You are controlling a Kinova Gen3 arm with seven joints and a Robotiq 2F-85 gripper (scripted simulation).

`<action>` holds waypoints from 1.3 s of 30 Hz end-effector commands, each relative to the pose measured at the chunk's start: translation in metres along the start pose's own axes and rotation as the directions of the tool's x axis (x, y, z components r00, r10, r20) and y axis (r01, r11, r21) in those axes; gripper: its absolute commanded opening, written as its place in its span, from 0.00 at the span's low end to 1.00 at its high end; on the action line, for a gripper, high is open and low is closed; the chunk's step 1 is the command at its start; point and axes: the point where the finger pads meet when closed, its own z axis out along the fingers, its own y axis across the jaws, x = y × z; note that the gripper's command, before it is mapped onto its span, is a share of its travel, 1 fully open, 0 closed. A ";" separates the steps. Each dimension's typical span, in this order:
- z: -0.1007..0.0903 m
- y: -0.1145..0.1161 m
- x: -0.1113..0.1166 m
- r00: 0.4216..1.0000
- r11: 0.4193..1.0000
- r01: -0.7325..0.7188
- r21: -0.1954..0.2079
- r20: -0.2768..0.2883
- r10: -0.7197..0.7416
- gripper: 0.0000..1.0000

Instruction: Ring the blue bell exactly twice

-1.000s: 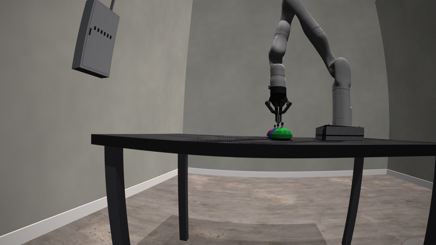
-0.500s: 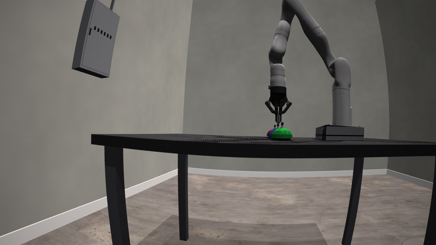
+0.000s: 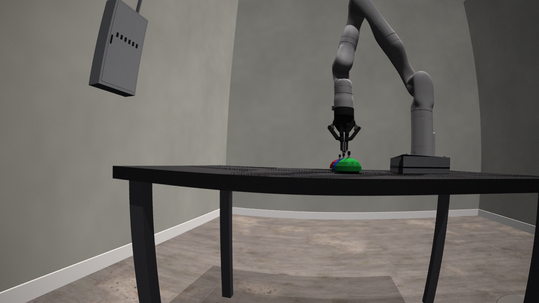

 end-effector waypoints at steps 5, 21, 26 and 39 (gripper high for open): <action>0.000 0.000 0.000 1.000 1.000 0.000 0.001 0.000 0.000 0.00; -0.006 -0.002 0.000 1.000 1.000 0.000 0.001 0.000 0.000 0.00; -0.006 -0.002 0.000 1.000 1.000 0.000 0.001 0.000 0.000 0.00; -0.006 -0.002 0.000 1.000 1.000 0.000 0.001 0.000 0.000 0.00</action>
